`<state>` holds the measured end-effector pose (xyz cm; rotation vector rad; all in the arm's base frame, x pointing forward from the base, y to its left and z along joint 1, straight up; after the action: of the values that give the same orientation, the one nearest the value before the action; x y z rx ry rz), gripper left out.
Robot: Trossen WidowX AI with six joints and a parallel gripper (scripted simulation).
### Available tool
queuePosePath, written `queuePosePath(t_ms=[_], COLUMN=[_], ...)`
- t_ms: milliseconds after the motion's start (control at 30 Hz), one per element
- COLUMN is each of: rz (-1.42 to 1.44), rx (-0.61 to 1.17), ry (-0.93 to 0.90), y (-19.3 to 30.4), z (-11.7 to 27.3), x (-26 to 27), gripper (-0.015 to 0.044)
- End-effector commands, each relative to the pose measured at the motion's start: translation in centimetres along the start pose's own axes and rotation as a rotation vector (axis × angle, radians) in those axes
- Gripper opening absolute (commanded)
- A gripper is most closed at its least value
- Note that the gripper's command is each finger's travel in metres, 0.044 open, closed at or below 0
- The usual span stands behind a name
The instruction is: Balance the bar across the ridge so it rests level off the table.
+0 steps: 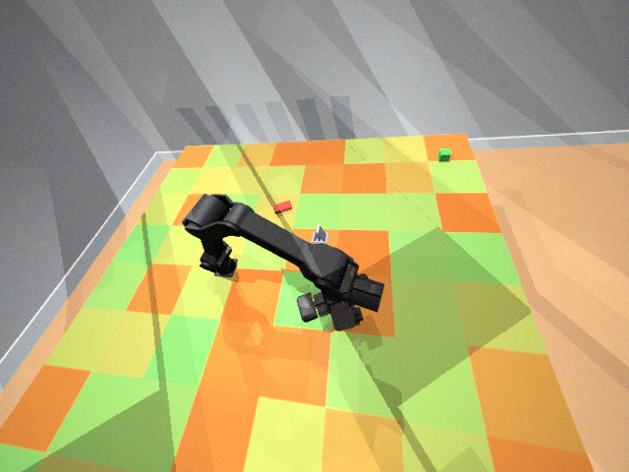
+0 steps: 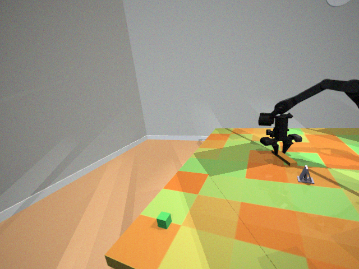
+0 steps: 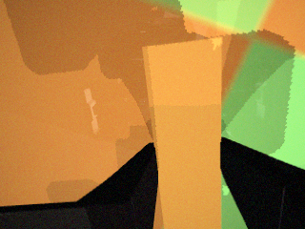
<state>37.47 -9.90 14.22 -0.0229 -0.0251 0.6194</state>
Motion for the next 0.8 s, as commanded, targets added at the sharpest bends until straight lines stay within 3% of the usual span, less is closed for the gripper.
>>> queuePosePath(t_ms=[0, 67, 200, 767], rz=[0.0, 0.0, 0.0, 0.002], rx=[0.0, 0.0, 0.0, 0.002], ry=[0.0, 0.0, 0.0, -0.002], y=[0.0, 0.0, -0.1, -0.4], z=[0.0, 0.0, 0.6, 5.0], x=[0.0, 0.0, 0.1, 0.3], gripper=[0.0118, 0.0104, 0.0, 0.0])
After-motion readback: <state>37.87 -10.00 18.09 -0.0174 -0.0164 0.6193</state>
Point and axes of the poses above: the point midway between the two fingers, 35 mm back from their tips, its own z axis back along the fingers, its own x axis across the jaws, y = z × x, the point moved 9 cm from there along z, back along the fingers, and after that the axes turned 11 degrees about z, right-handed, at the moved point
